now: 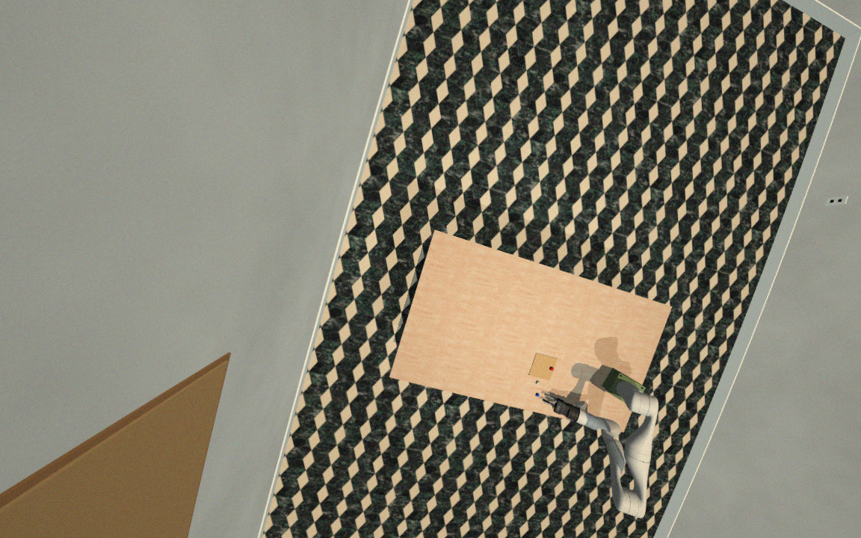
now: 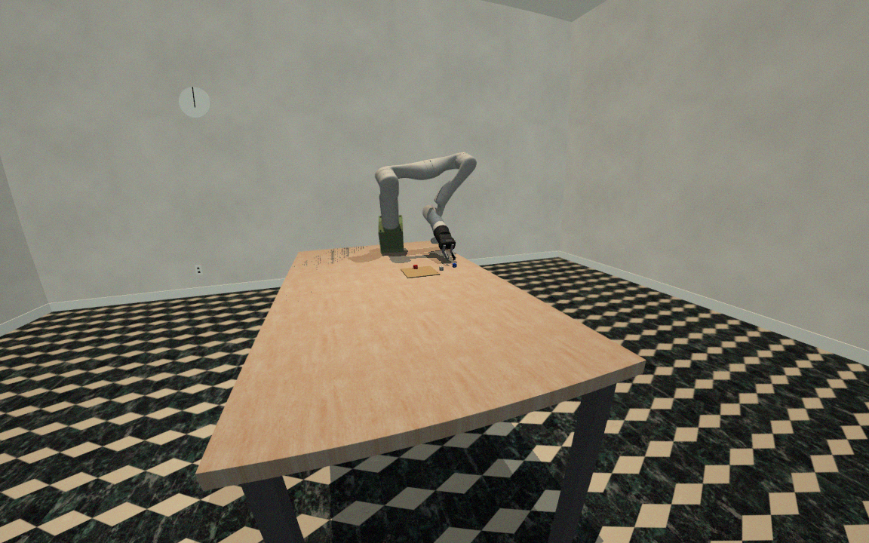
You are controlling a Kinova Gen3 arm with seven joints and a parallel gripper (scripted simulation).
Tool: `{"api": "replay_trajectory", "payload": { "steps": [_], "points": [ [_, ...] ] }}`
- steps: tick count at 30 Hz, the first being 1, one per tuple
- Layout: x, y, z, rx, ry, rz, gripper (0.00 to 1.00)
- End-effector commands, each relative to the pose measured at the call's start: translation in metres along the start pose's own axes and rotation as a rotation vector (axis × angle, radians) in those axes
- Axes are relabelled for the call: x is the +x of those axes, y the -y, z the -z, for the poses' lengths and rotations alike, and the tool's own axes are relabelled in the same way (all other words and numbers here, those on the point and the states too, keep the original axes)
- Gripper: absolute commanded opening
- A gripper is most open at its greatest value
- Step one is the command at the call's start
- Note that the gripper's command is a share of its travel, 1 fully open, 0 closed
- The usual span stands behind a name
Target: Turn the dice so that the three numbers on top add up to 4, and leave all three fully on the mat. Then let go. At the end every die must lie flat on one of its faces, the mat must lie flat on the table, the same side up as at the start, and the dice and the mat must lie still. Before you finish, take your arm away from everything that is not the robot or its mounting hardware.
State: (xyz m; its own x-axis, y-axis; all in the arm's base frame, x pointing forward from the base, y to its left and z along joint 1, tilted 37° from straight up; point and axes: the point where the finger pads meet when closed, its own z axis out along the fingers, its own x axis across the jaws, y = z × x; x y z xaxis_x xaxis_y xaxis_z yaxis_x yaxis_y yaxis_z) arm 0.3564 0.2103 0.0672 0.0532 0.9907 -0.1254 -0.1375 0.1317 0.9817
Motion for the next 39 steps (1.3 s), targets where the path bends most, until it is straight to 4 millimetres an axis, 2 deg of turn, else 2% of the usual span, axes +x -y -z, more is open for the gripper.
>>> {"api": "replay_trajectory", "payload": {
  "steps": [1, 11, 28, 39],
  "points": [
    [0.005, -0.001, 0.005, 0.000, -0.012, -0.004, 0.64],
    [0.005, -0.005, 0.009, 0.000, -0.012, -0.004, 0.64],
    [0.004, -0.052, 0.034, 0.000, -0.012, -0.004, 0.64],
    [0.004, -0.054, 0.035, 0.002, -0.012, -0.004, 0.64]
  ]
}}
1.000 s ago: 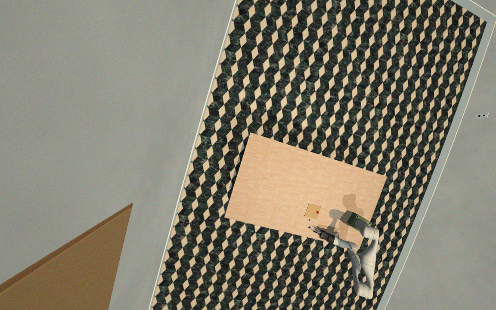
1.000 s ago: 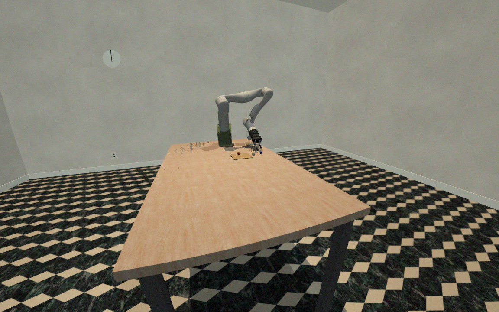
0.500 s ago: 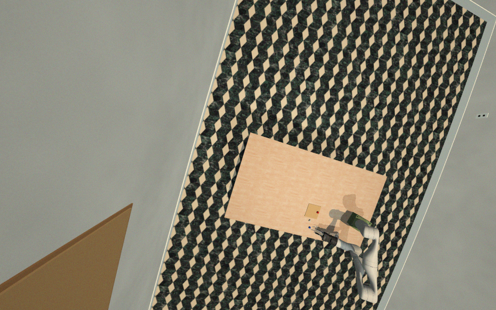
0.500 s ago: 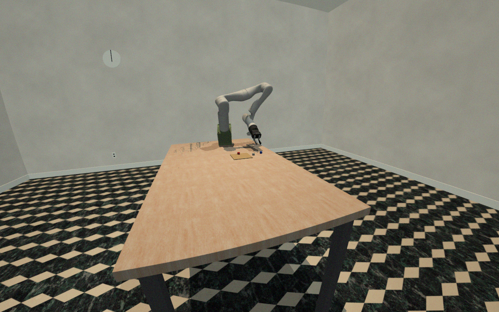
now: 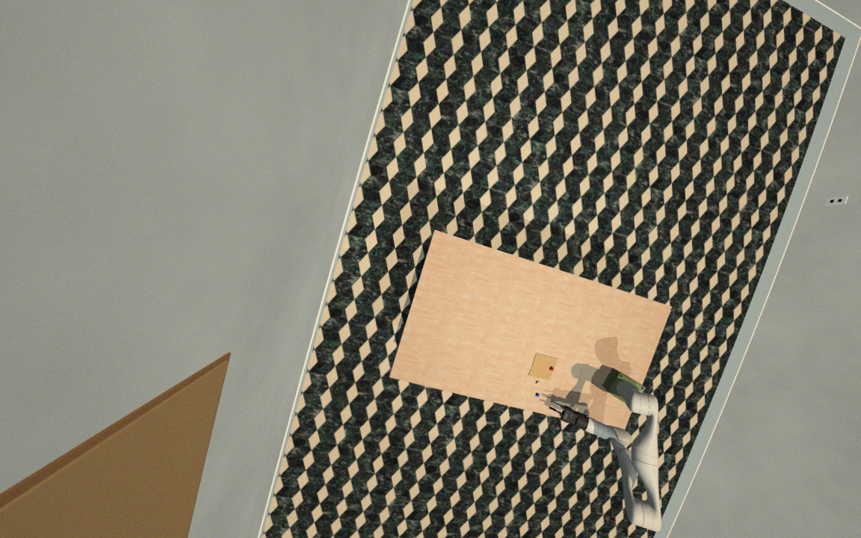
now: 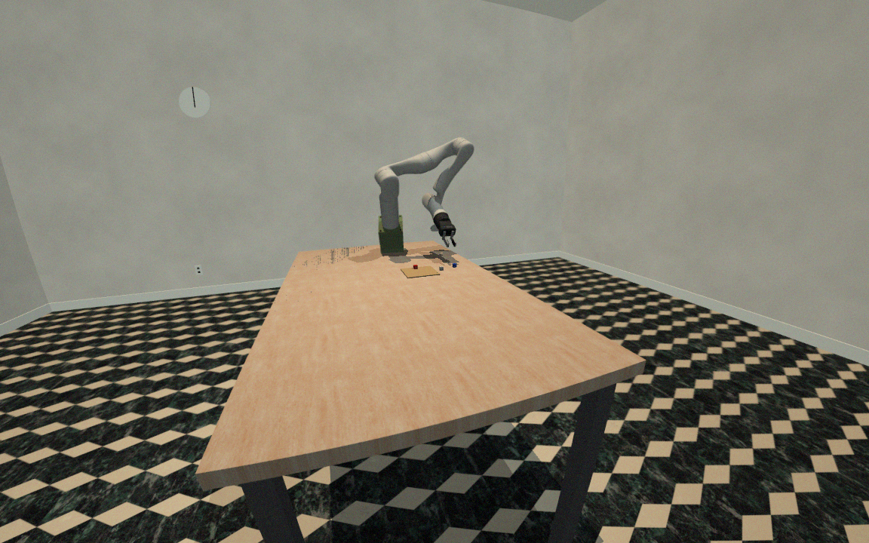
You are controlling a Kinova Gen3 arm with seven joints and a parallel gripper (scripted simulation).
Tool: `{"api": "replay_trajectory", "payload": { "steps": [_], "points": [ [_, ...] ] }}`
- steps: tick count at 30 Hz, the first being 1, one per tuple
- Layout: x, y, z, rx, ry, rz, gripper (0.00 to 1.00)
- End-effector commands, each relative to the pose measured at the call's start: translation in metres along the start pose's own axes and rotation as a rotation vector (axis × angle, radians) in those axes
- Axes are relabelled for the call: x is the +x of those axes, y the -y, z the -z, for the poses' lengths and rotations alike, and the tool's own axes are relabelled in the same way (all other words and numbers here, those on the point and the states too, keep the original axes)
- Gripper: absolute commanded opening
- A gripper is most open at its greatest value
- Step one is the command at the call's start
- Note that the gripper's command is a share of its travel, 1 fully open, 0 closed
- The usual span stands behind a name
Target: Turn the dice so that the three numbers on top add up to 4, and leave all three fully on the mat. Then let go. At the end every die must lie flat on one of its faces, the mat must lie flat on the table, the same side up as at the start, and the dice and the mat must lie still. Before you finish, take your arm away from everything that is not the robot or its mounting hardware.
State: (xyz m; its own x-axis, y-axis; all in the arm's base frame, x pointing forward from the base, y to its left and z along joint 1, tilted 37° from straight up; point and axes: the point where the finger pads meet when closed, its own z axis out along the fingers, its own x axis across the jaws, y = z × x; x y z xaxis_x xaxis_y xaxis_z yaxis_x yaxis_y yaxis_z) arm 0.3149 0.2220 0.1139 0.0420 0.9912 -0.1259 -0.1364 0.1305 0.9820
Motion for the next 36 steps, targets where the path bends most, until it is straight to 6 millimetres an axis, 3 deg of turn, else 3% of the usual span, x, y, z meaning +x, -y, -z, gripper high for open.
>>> {"api": "replay_trajectory", "payload": {
  "steps": [1, 16, 36],
  "points": [
    [0.001, -0.001, 0.000, 0.002, 0.000, -0.003, 0.64],
    [0.001, -0.006, -0.003, 0.080, 0.000, -0.002, 0.64],
    [0.000, -0.023, -0.012, 0.400, -0.001, -0.003, 0.64]
  ]
}}
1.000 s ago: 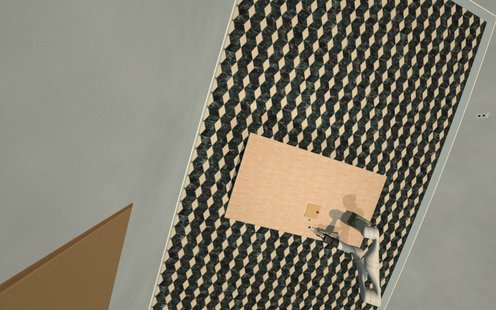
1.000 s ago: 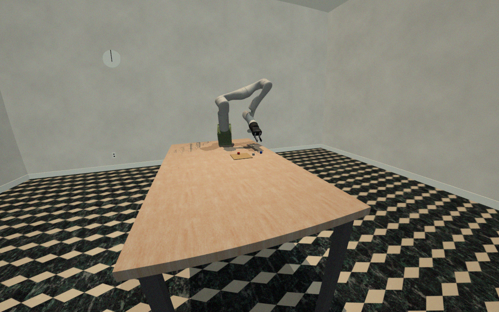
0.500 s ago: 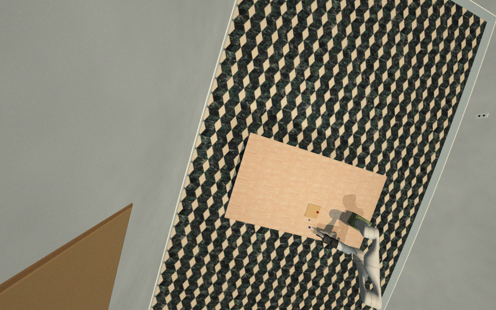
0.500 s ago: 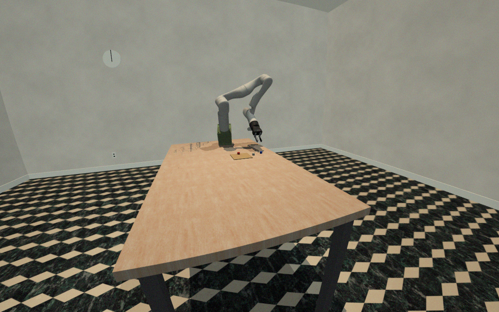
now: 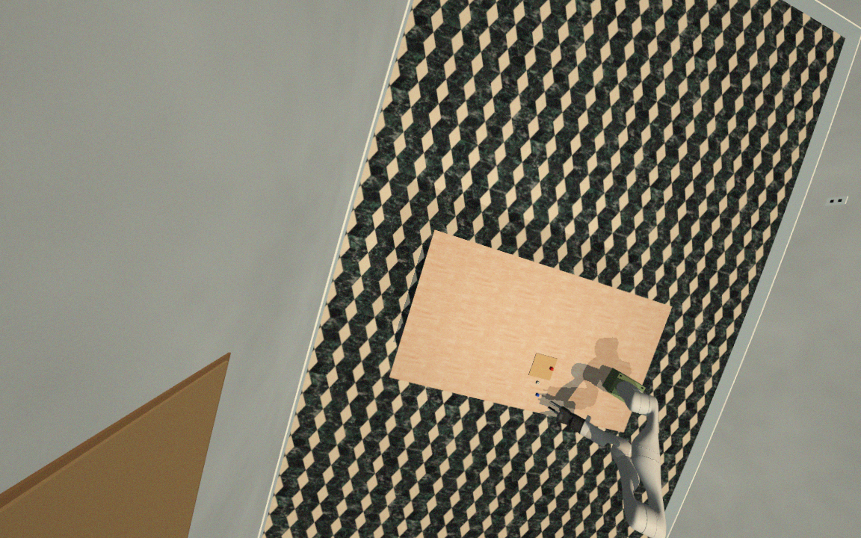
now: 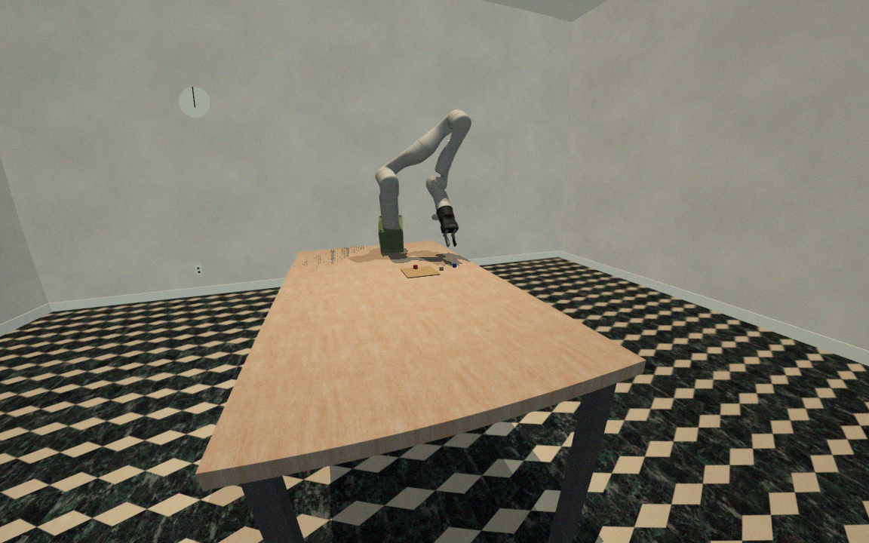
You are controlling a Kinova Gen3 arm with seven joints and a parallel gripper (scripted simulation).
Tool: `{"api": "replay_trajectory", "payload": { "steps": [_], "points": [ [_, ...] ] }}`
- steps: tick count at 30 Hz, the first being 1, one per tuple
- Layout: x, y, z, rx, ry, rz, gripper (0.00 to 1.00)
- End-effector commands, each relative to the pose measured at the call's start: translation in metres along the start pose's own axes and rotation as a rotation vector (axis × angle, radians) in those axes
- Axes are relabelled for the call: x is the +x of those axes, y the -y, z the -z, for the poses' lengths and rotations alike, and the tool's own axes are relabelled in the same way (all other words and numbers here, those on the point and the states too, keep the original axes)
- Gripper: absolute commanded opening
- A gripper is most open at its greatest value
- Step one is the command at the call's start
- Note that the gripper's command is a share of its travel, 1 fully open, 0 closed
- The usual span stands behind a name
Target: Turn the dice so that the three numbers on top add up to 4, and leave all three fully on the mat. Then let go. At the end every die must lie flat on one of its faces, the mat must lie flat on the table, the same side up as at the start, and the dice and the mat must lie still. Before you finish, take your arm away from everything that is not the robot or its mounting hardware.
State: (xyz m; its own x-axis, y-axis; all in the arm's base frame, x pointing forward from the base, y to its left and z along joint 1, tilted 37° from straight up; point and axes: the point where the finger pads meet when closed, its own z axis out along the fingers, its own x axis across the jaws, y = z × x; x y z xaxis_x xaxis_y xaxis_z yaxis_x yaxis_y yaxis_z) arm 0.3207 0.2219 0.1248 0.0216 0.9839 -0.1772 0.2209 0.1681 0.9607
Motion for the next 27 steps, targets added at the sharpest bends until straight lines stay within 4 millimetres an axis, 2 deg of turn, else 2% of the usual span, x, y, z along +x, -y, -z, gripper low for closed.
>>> {"api": "replay_trajectory", "payload": {
  "steps": [1, 6, 27],
  "points": [
    [0.000, -0.015, 0.000, 0.066, 0.004, -0.058, 0.64],
    [-0.001, -0.023, 0.000, 0.181, -0.013, -0.059, 0.64],
    [-0.001, -0.040, -0.003, 0.456, -0.005, -0.058, 0.64]
  ]
}}
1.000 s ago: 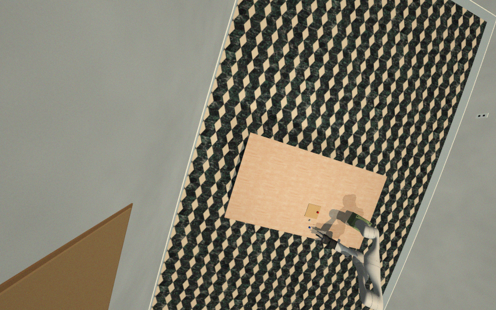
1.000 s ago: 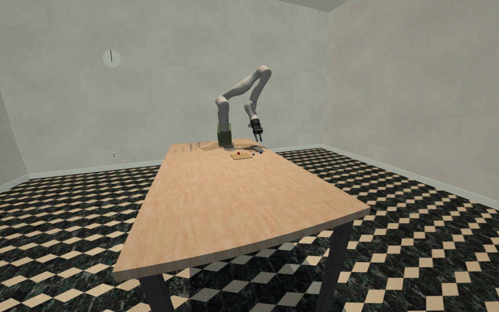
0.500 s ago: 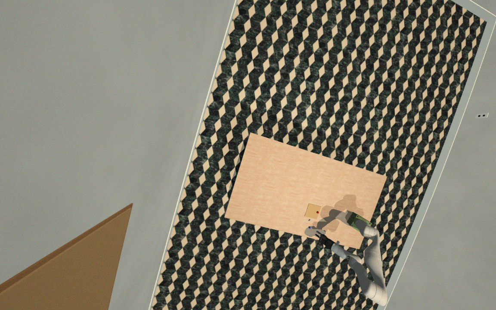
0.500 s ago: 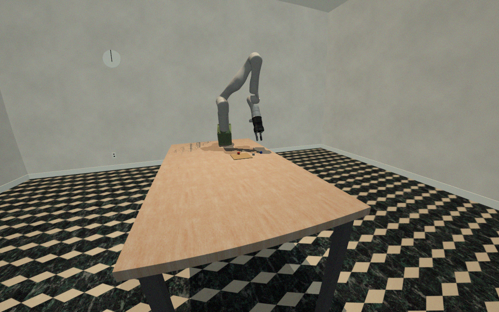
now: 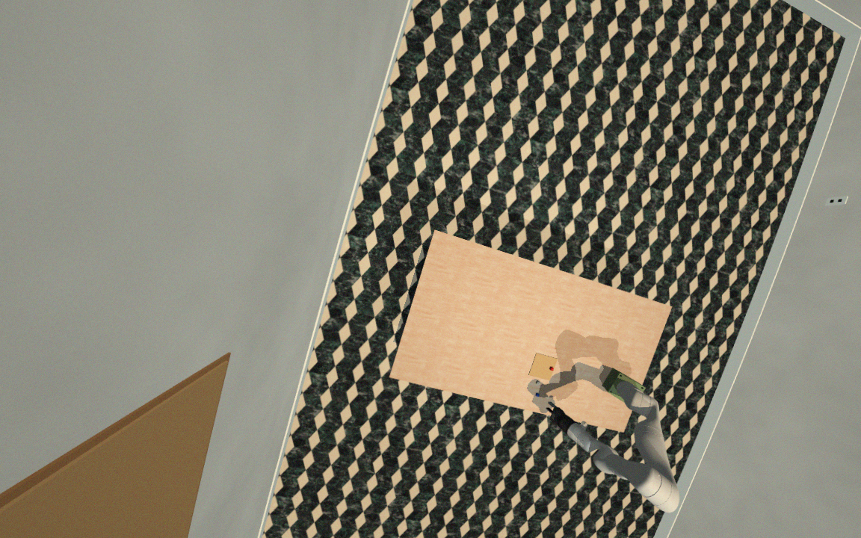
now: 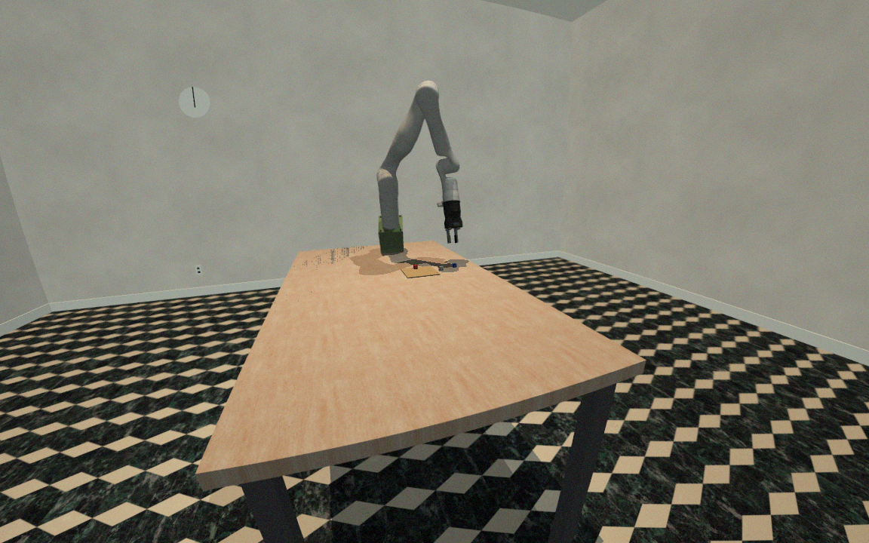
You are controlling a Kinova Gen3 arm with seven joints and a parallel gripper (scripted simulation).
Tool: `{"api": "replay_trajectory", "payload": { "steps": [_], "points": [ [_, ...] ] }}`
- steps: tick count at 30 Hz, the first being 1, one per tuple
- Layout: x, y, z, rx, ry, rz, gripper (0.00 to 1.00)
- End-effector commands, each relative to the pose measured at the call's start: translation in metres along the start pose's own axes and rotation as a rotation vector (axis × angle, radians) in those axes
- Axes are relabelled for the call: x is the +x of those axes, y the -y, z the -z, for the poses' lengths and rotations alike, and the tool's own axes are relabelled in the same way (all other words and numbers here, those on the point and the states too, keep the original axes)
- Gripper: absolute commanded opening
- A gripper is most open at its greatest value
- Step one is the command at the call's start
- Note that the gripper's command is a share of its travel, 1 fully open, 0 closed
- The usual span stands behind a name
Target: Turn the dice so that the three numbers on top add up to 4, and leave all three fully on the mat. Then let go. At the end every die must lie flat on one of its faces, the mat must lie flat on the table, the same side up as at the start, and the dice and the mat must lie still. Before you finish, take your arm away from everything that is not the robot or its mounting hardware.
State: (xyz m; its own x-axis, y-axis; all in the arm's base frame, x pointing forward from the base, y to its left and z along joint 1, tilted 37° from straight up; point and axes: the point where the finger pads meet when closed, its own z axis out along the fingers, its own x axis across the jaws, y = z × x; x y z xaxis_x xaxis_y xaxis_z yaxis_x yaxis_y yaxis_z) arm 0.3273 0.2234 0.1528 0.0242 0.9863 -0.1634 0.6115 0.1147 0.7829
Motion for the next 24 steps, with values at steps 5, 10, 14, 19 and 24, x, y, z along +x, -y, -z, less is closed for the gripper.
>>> {"api": "replay_trajectory", "payload": {
  "steps": [5, 10, 14, 19, 24],
  "points": [
    [0.001, -0.013, 0.002, 0.056, -0.004, -0.041, 0.64],
    [0.001, -0.017, 0.004, 0.113, -0.005, -0.041, 0.64],
    [0.002, -0.020, 0.005, 0.152, -0.015, -0.041, 0.64],
    [0.001, -0.021, 0.005, 0.178, -0.009, -0.041, 0.64],
    [0.000, -0.024, 0.006, 0.217, -0.006, -0.041, 0.64]
  ]
}}
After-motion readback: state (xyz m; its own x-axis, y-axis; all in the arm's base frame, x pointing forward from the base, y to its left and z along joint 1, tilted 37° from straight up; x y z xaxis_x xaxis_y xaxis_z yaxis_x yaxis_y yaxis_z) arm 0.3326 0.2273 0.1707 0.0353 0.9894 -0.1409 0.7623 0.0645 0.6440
